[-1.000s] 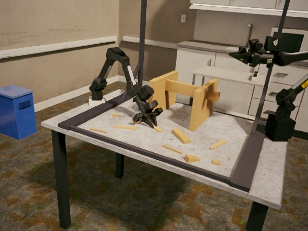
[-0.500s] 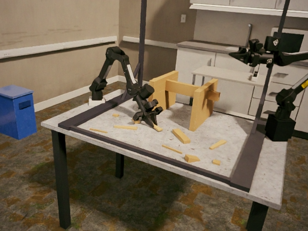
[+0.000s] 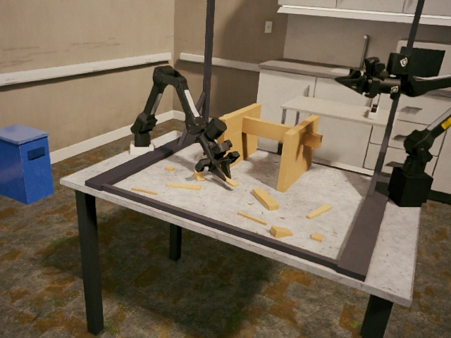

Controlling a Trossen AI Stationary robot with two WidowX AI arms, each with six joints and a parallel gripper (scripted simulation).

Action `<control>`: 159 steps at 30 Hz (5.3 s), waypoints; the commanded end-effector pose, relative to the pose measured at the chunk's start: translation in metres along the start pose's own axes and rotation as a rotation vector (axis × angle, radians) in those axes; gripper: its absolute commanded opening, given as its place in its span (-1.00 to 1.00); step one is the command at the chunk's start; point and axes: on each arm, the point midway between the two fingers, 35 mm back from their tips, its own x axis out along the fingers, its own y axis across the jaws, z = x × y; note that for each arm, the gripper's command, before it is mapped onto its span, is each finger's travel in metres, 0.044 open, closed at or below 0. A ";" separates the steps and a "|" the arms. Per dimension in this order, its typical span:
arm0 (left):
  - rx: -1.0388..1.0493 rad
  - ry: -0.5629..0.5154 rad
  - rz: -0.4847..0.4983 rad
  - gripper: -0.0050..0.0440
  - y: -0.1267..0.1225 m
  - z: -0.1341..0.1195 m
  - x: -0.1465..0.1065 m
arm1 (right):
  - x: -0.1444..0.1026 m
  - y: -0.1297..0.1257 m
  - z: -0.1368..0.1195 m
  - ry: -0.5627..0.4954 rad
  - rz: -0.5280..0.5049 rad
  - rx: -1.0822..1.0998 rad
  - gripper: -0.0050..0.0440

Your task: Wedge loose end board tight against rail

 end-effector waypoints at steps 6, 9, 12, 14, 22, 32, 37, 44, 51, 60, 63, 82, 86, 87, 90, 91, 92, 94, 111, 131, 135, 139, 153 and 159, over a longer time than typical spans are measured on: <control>-0.004 -0.025 -0.001 0.05 -0.001 0.011 -0.001 | -0.015 0.004 0.031 -0.050 0.006 0.015 -0.76; -0.004 -0.025 -0.001 0.05 -0.001 0.011 -0.001 | -0.018 0.004 0.034 -0.050 0.005 0.016 -0.76; -0.004 -0.025 -0.001 0.05 -0.001 0.011 -0.001 | -0.021 0.004 0.038 -0.051 0.005 0.017 -0.76; -0.004 -0.025 -0.001 0.05 -0.001 0.011 -0.001 | -0.023 0.004 0.040 -0.051 0.004 0.018 -0.76; -0.004 -0.025 -0.001 0.05 -0.001 0.011 -0.001 | -0.029 0.005 0.046 -0.050 0.003 0.021 -0.76; -0.004 -0.025 -0.001 0.05 -0.001 0.011 -0.001 | -0.021 0.004 0.046 -0.035 0.020 -0.028 -0.76; -0.004 -0.025 -0.001 0.05 -0.001 0.011 -0.001 | -0.018 0.004 0.052 -0.040 0.035 -0.065 -0.76; -0.004 -0.025 -0.001 0.05 -0.001 0.011 -0.001 | -0.013 0.006 0.073 -0.068 0.091 -0.196 -0.76; -0.004 -0.025 -0.001 0.05 -0.001 0.011 -0.001 | -0.006 0.004 0.105 -0.118 0.180 -0.431 -0.76; -0.004 -0.025 -0.001 0.05 -0.001 0.011 -0.001 | -0.005 0.003 0.137 -0.202 0.245 -0.646 -0.76; -0.004 -0.025 -0.001 0.05 -0.001 0.011 -0.001 | -0.005 0.000 0.150 -0.243 0.267 -0.738 -0.76; -0.004 -0.025 -0.001 0.05 -0.001 0.011 -0.001 | -0.019 -0.020 0.220 -0.541 0.324 -1.269 -0.76; -0.004 -0.025 -0.001 0.05 -0.001 0.011 -0.001 | -0.020 -0.023 0.226 -0.590 0.326 -1.349 -0.76; -0.004 -0.025 -0.001 0.05 -0.001 0.011 -0.001 | -0.020 -0.023 0.226 -0.590 0.326 -1.349 -0.76; -0.004 -0.025 -0.001 0.05 -0.001 0.011 -0.001 | -0.020 -0.018 0.224 -0.591 0.335 -1.358 -0.76; -0.004 -0.025 -0.001 0.05 -0.001 0.011 -0.001 | -0.019 -0.016 0.220 -0.580 0.342 -1.346 -0.76; -0.004 -0.025 -0.001 0.05 -0.001 0.011 -0.001 | -0.017 -0.015 0.216 -0.563 0.345 -1.325 -0.76; -0.004 -0.025 -0.001 0.05 -0.001 0.011 -0.001 | -0.020 -0.015 0.223 -0.569 0.328 -1.311 -0.76; -0.004 -0.025 -0.001 -0.39 -0.001 0.011 -0.001 | -0.033 -0.021 0.233 -0.602 0.292 -1.325 -0.76; 0.167 0.027 -0.018 -0.39 0.001 0.008 0.015 | -0.033 -0.021 0.231 -0.603 0.294 -1.327 -0.76; 0.331 0.077 -0.045 -0.39 0.001 0.001 0.029 | -0.033 -0.021 0.231 -0.603 0.294 -1.327 -0.76; 0.397 0.098 -0.058 -0.39 0.001 -0.001 0.035 | -0.033 -0.021 0.231 -0.603 0.294 -1.327 -0.76; 0.843 0.205 -0.185 -0.39 0.005 -0.022 0.075 | -0.033 -0.021 0.231 -0.602 0.295 -1.327 -0.76; 0.965 0.222 -0.229 -0.39 0.006 -0.028 0.085 | -0.033 -0.021 0.231 -0.602 0.295 -1.327 -0.76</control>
